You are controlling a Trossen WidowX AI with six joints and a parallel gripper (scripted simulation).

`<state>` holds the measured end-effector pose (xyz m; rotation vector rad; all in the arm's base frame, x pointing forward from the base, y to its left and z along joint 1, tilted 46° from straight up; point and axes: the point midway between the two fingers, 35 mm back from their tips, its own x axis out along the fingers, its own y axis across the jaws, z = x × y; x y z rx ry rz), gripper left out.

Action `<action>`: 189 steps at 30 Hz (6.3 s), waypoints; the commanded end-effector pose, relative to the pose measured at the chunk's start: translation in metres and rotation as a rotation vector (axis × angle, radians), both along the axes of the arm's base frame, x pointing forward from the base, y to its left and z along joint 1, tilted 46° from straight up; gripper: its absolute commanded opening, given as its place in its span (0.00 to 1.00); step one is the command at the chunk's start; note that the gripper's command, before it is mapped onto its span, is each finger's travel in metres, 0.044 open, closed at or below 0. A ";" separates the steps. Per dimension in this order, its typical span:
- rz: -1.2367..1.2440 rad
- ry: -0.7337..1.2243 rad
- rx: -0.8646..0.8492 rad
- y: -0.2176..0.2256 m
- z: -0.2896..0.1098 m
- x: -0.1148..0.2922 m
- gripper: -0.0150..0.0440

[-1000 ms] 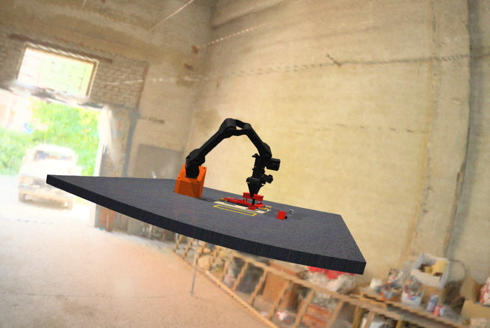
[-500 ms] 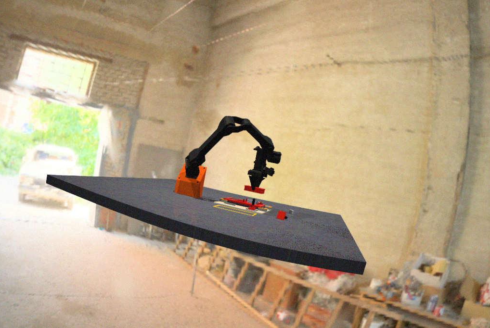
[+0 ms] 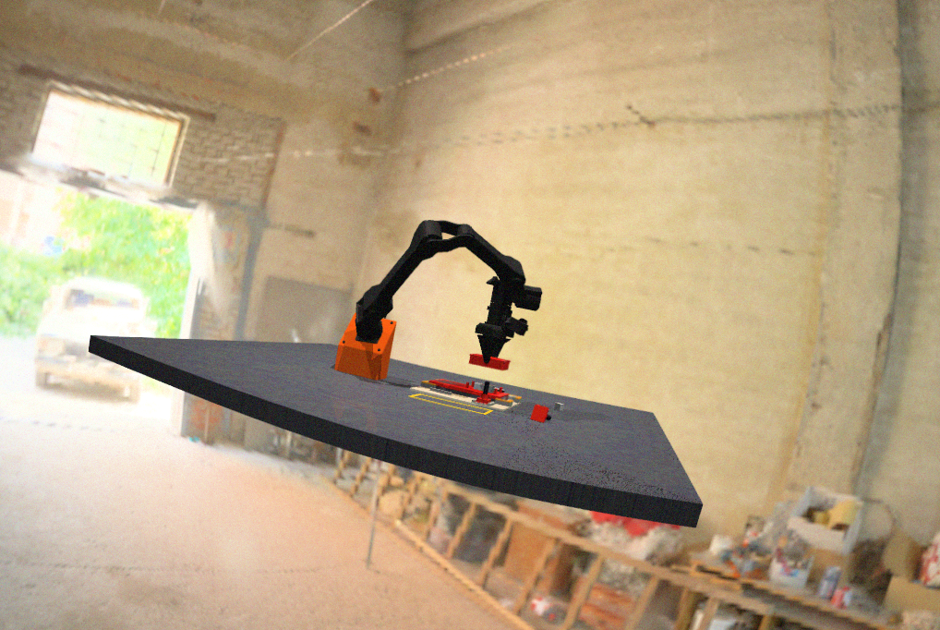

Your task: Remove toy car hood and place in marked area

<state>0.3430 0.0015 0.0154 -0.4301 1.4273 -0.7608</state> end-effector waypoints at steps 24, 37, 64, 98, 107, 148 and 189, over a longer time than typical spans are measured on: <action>0.011 0.012 0.014 -0.062 0.067 -0.022 0.25; 0.005 0.008 -0.002 -0.092 0.099 -0.041 0.25; -0.003 0.008 -0.020 -0.121 0.120 -0.063 0.25; -0.003 0.007 -0.018 -0.135 0.105 -0.062 0.25; -0.003 0.007 -0.018 -0.139 0.102 -0.062 0.25; -0.003 0.007 -0.021 -0.157 0.085 -0.063 0.25; -0.003 0.007 -0.025 -0.173 0.070 -0.067 0.25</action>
